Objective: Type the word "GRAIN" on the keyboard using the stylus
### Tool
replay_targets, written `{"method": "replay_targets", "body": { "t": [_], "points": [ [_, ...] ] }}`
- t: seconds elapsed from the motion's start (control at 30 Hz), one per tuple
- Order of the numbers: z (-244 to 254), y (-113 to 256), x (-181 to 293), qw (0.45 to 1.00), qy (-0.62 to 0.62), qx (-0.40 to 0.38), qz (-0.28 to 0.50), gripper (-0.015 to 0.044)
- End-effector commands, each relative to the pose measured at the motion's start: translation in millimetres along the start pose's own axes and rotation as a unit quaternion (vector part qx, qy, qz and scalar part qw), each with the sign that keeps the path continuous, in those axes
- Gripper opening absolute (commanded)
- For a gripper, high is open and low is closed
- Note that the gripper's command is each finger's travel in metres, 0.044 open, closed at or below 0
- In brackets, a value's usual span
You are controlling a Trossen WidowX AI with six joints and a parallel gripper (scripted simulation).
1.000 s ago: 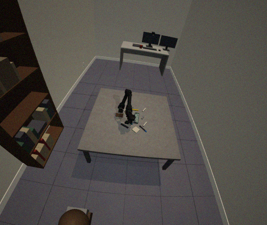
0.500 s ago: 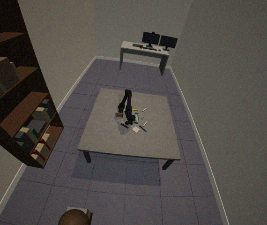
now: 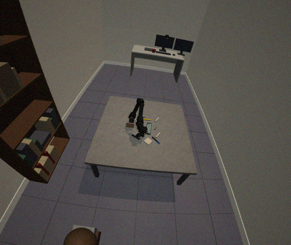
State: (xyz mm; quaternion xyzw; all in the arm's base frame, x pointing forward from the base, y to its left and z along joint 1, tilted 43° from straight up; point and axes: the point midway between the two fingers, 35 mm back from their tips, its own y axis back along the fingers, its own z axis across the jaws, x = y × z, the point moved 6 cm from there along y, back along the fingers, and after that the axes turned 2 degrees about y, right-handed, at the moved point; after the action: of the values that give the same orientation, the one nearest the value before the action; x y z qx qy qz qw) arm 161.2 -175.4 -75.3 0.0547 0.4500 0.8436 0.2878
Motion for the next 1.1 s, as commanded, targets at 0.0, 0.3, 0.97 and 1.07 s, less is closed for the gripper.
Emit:
{"method": "replay_targets", "body": {
  "t": [0.0,0.3,0.97,1.07],
  "points": [
    [2.4,-8.2,7.1,1.0,-0.005,-0.005,0.003,0.0],
    [3.5,-17.7,13.7,1.0,-0.005,-0.006,0.003,0.0],
    [2.6,-17.0,12.6,1.0,-0.002,-0.003,0.004,0.015],
    [2.6,-17.0,12.6,1.0,-0.002,-0.003,0.004,0.015]
  ]
}}
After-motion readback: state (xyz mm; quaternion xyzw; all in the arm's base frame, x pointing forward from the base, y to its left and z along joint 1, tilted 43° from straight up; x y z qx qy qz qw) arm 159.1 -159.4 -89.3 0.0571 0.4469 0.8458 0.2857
